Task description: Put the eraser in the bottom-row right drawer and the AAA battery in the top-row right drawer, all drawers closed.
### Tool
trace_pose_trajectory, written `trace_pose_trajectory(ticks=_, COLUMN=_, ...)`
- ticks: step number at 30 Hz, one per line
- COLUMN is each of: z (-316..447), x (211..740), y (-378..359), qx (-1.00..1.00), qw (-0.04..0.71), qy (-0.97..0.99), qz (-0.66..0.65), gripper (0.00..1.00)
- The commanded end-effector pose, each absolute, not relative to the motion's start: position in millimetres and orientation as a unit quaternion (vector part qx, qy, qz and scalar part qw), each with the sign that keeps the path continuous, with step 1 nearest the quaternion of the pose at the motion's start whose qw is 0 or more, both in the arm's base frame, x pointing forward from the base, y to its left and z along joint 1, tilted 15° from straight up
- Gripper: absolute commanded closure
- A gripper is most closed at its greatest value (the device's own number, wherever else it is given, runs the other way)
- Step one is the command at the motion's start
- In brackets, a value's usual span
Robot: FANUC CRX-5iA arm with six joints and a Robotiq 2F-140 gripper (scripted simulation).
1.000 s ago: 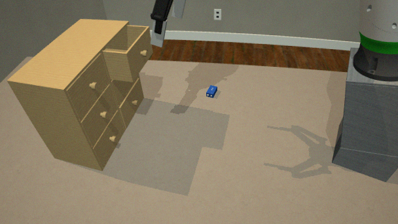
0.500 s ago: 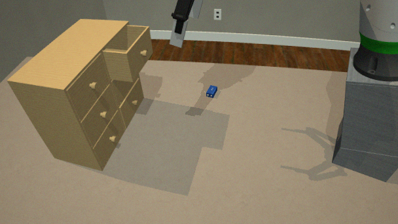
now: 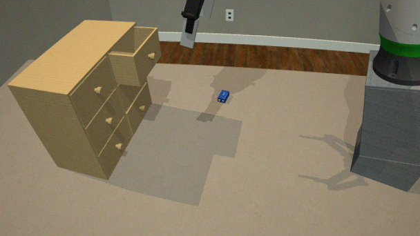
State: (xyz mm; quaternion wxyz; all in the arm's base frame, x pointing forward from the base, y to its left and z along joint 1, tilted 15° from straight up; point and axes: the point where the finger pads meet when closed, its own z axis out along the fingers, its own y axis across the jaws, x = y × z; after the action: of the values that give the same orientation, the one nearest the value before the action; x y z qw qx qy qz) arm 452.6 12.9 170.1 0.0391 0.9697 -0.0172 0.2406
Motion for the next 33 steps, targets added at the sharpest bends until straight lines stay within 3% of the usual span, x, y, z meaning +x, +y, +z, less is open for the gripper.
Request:
trace_pose_trajectory(ticks=1, z=174, x=452, y=13, qx=0.973, qw=0.039, qy=-0.018, qz=0.227, gripper=0.00)
trace_pose_trajectory(ticks=14, z=202, x=445, y=15, qx=0.990, qw=0.037, qy=-0.021, qz=0.136, gripper=0.00)
trace_pose_trajectory(ticks=33, z=205, x=444, y=16, qx=0.991, qw=0.037, qy=-0.022, qz=0.124, gripper=0.00)
